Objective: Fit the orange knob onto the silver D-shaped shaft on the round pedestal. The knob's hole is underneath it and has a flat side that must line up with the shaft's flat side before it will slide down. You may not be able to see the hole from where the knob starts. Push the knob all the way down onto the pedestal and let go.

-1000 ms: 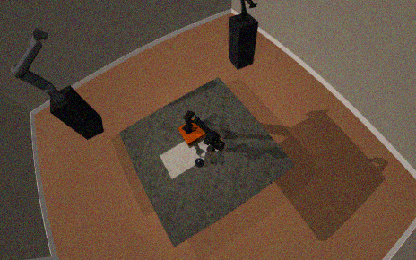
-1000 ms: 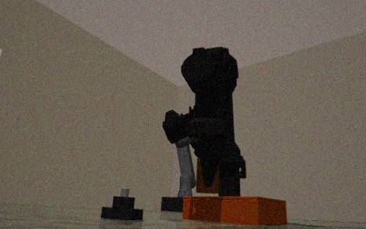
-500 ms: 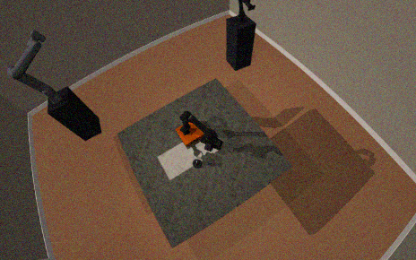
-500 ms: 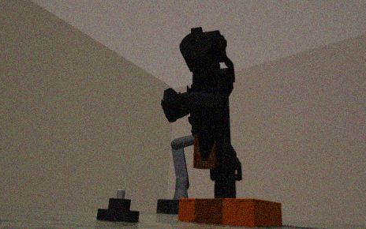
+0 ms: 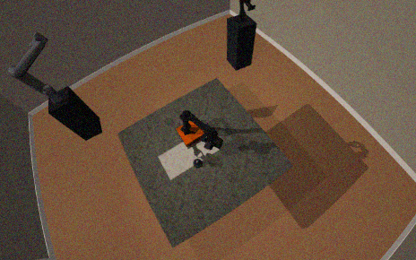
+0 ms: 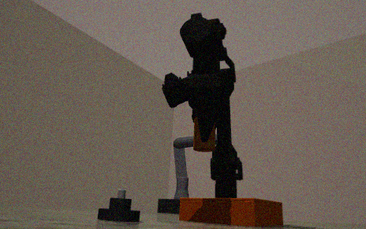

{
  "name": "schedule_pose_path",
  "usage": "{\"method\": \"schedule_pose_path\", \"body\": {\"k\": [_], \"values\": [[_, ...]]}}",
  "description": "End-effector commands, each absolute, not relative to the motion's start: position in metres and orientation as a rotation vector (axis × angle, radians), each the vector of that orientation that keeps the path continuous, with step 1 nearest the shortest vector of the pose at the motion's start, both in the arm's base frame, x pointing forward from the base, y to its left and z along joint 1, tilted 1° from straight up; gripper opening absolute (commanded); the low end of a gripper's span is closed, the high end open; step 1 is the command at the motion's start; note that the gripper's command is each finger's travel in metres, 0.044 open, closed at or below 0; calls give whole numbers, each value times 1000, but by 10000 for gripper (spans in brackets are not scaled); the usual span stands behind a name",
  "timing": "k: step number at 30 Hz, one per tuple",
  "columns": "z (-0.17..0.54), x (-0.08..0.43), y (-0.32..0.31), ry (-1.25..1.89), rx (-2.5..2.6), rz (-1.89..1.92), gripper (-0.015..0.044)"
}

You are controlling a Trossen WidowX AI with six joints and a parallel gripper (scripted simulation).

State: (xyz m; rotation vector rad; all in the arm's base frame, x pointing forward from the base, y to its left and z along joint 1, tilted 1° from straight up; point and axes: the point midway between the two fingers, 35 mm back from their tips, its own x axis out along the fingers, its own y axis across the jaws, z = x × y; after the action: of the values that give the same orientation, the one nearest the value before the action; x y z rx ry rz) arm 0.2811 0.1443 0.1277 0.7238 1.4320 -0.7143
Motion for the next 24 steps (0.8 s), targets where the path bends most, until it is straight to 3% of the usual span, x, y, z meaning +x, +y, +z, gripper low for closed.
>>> {"method": "schedule_pose_path", "body": {"k": [1, 24], "values": [[128, 286, 135, 1421, 729, -723, 0], [109, 315, 71, 1417, 727, -727, 0]]}}
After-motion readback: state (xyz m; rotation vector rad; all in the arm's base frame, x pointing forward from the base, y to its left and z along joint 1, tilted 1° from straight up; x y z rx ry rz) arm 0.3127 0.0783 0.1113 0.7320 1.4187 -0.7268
